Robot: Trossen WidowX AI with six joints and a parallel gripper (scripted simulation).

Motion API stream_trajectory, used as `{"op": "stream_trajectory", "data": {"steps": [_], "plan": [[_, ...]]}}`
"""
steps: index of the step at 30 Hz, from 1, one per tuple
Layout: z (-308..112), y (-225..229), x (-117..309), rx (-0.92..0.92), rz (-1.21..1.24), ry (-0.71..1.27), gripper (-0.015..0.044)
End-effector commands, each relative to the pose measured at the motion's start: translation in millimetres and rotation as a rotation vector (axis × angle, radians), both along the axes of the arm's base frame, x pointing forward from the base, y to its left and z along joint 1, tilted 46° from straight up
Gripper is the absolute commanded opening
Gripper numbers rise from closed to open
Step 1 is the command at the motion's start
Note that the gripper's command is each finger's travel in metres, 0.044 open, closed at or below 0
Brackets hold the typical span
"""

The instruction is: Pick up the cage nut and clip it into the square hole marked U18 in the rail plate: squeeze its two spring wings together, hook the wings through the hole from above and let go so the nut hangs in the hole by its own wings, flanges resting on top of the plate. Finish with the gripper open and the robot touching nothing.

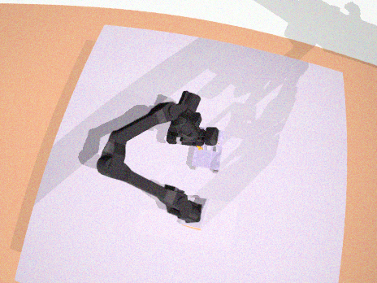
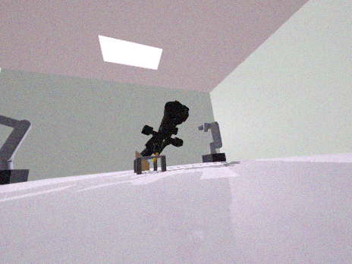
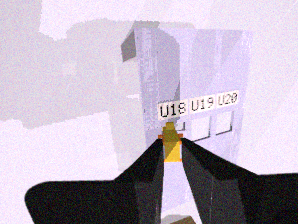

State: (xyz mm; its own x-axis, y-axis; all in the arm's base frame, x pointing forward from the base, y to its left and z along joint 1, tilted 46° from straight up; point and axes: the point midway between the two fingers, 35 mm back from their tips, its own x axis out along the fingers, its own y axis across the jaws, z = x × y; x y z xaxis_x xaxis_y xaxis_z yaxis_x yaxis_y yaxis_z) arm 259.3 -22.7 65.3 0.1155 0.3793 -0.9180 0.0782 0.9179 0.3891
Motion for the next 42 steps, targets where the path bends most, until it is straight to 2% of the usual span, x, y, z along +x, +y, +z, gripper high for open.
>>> {"op": "stream_trajectory", "data": {"steps": [1, 42], "plan": [[0.2, -1.6, 0.4, 0.010, 0.000, -0.003, 0.0037], [-0.2, -3.4, 1.1, 0.055, 0.005, -0.009, 0.0037]]}}
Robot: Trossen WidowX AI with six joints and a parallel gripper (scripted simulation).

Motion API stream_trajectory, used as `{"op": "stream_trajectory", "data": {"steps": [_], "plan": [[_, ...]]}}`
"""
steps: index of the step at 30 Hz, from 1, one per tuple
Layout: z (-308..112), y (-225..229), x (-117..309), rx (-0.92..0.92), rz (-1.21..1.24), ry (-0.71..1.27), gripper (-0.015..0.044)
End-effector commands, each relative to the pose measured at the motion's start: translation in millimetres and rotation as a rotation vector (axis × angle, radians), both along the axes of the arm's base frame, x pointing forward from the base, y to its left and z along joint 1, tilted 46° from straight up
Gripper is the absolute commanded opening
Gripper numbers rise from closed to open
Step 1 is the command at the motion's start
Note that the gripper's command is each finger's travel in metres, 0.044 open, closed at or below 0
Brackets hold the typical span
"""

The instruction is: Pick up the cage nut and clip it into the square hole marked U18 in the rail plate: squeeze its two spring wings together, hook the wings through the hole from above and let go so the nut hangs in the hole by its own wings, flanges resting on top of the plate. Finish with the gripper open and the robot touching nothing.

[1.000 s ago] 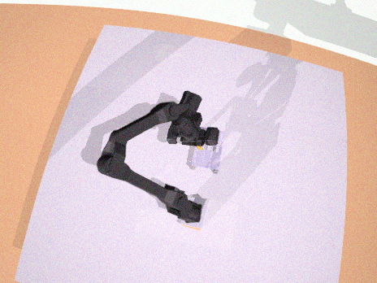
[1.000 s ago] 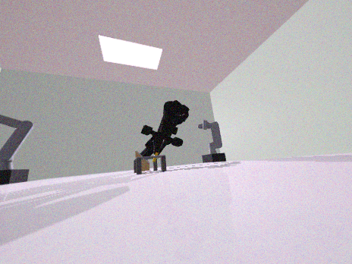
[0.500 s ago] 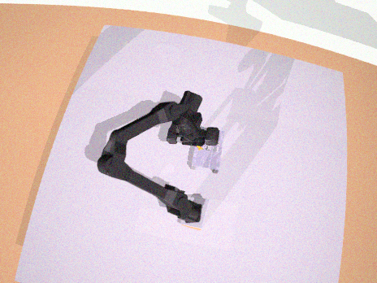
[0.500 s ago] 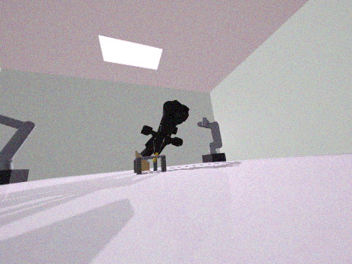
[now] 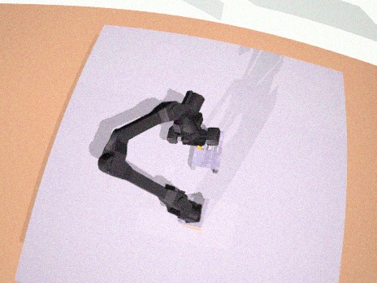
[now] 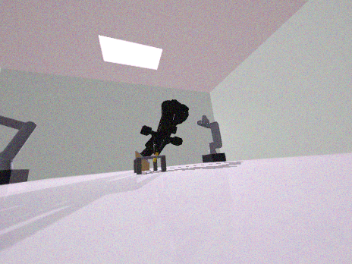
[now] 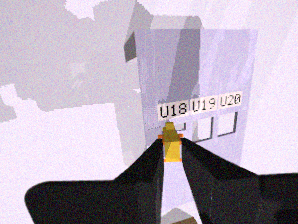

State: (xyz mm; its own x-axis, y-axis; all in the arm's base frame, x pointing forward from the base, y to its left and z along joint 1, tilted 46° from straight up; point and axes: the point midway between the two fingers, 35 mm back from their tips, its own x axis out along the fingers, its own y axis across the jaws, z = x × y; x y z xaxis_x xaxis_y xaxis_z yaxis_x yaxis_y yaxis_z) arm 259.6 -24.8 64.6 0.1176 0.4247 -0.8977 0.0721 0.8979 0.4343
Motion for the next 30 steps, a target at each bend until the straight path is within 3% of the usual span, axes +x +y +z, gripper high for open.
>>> {"op": "stream_trajectory", "data": {"steps": [1, 30], "plan": [[0.5, -1.3, 0.7, 0.007, 0.000, -0.004, 0.0037], [-1.5, -4.4, 0.7, 0.077, 0.007, -0.013, 0.0037]]}}
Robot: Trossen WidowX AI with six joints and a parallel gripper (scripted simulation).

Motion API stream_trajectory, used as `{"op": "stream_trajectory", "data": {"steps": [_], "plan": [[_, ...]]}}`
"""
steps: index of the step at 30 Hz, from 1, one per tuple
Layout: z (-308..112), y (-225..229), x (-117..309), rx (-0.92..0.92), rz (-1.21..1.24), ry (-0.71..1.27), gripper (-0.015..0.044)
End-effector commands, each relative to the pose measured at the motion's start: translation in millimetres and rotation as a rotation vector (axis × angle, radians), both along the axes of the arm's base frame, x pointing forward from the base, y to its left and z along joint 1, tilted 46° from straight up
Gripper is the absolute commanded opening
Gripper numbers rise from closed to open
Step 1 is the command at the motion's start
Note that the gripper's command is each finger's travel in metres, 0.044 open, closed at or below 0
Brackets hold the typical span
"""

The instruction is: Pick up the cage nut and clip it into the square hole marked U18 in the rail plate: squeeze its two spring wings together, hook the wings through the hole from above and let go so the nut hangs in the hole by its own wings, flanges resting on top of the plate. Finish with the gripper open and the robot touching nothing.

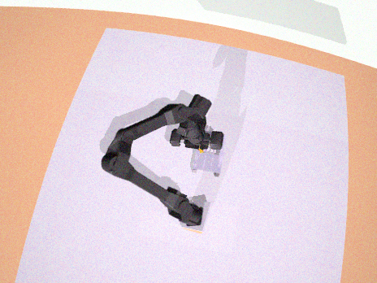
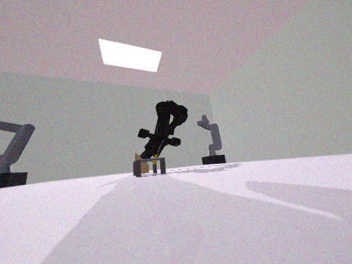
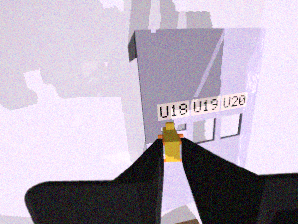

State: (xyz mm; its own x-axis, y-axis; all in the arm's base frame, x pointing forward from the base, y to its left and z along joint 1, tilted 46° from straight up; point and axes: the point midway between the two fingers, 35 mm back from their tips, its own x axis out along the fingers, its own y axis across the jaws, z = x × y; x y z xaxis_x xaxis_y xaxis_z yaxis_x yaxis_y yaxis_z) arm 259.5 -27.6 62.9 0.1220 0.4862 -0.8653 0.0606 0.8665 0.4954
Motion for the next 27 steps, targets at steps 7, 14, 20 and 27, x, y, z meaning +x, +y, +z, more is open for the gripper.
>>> {"op": "stream_trajectory", "data": {"steps": [7, 14, 20, 27], "plan": [[-0.3, -2.3, 0.7, 0.026, 0.000, -0.006, 0.0037], [-0.7, -2.8, 0.7, 0.040, 0.002, -0.008, 0.0037], [-1.1, -3.2, 0.7, 0.049, 0.003, -0.009, 0.0037], [-1.6, -3.7, 0.7, 0.064, 0.004, -0.011, 0.0037]]}}
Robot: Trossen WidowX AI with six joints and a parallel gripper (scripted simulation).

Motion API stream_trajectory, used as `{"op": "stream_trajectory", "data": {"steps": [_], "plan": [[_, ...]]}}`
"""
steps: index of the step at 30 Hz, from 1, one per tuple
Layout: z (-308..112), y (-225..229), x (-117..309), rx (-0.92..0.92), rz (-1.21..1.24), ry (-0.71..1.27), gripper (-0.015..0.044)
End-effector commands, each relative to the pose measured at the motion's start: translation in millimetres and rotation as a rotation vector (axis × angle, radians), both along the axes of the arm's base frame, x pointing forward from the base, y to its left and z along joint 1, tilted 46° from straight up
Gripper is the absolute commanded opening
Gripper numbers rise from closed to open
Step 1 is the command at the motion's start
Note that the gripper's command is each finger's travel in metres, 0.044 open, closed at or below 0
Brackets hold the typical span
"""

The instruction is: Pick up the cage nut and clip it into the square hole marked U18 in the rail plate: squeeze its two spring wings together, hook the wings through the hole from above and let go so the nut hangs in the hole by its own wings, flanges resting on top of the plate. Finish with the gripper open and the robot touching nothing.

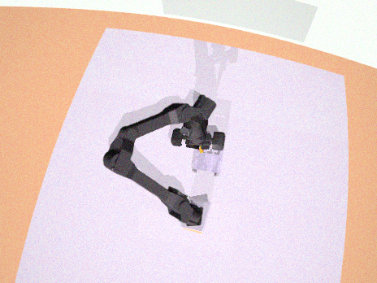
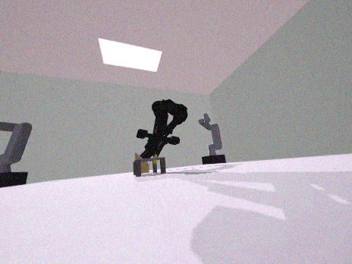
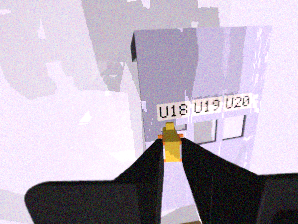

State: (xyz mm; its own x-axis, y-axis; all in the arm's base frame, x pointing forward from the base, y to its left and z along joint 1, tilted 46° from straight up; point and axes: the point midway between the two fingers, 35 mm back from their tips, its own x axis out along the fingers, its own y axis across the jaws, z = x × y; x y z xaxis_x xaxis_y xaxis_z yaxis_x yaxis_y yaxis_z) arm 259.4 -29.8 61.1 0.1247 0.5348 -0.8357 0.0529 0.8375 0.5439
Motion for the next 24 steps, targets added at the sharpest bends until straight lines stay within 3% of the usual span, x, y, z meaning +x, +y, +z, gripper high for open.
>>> {"op": "stream_trajectory", "data": {"steps": [1, 24], "plan": [[0.2, -1.6, 0.8, 0.010, -0.001, -0.005, 0.0037], [-1.6, -3.0, 0.8, 0.062, 0.005, -0.011, 0.0037]]}}
